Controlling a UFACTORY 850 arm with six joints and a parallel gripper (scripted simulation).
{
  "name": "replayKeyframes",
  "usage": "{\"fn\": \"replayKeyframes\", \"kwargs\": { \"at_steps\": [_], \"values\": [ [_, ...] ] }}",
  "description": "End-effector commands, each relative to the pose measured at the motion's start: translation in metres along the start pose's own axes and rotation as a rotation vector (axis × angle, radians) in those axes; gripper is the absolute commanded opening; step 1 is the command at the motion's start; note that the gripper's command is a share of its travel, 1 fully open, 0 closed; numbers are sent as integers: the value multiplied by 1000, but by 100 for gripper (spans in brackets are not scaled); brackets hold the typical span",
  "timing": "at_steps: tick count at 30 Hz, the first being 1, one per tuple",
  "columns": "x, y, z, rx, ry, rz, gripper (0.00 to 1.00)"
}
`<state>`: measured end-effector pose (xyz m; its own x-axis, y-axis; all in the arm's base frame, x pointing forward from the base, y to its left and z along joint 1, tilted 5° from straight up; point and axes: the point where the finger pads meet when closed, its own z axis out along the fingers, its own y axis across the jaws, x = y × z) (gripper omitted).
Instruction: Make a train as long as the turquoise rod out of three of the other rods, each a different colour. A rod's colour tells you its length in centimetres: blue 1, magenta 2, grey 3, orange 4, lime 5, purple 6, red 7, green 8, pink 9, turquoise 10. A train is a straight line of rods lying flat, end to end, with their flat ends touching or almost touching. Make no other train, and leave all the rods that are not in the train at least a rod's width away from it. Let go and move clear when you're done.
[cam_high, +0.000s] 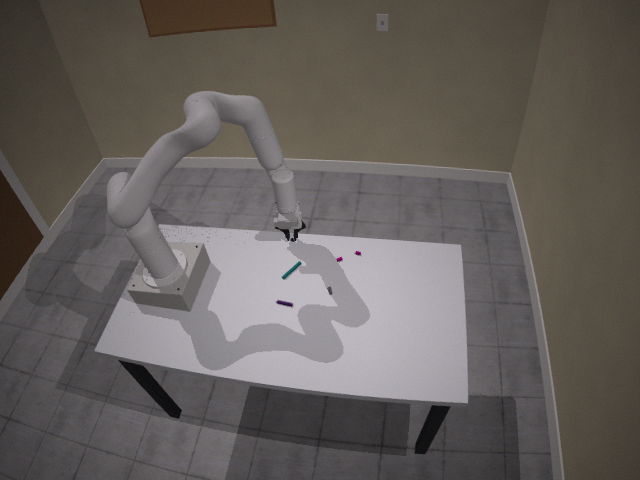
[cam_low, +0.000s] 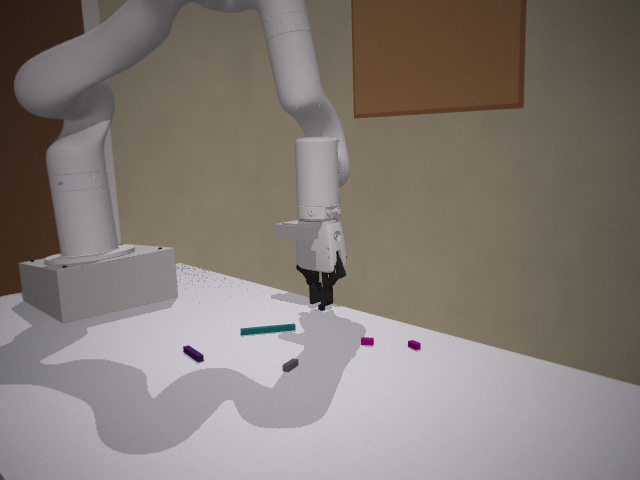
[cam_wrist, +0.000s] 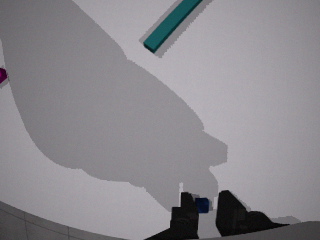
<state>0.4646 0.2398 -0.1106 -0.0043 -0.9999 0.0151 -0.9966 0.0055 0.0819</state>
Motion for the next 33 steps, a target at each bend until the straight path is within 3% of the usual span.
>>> {"fn": "replayKeyframes", "kwargs": {
  "at_steps": [1,33],
  "values": [
    [0,-1,2,2,-1,0,24],
    [0,-1,10,2,-1,0,24]
  ]
}}
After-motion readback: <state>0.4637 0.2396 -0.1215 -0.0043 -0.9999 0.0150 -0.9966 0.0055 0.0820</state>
